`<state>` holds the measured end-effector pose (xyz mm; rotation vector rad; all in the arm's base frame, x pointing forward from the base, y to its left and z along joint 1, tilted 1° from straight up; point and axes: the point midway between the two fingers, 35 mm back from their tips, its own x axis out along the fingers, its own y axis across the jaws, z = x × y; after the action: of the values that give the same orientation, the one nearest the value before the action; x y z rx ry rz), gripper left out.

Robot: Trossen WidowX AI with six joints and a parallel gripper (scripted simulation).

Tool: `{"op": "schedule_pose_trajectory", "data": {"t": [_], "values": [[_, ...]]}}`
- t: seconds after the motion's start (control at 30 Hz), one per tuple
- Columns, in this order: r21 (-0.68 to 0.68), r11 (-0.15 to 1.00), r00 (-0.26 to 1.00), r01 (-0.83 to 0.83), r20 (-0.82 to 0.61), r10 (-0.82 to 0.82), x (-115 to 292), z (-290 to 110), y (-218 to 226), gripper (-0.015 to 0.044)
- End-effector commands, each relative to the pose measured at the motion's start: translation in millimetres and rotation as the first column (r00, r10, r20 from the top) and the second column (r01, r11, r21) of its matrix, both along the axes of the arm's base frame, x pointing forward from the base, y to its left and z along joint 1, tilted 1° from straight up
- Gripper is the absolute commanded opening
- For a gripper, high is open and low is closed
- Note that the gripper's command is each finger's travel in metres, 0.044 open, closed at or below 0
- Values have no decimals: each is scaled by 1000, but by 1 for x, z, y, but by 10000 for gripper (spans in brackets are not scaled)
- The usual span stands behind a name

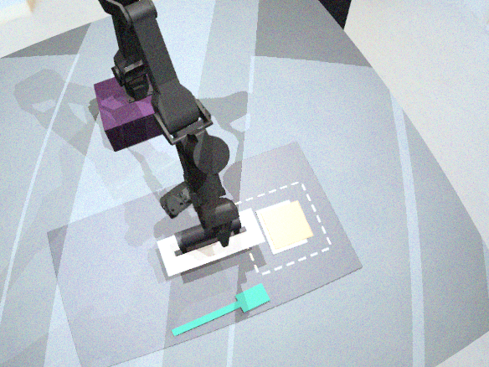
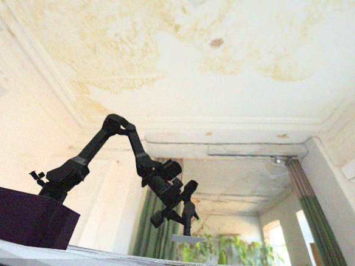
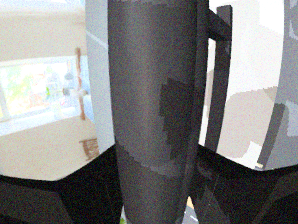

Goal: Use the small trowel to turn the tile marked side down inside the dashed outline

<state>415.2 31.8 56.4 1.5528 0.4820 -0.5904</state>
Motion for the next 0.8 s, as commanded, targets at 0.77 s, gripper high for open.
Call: {"op": "schedule_pose_trajectory", "data": {"t": [0.77], "values": [[-7, 1000, 1000, 6, 21, -6, -3, 30, -51, 0]]}}
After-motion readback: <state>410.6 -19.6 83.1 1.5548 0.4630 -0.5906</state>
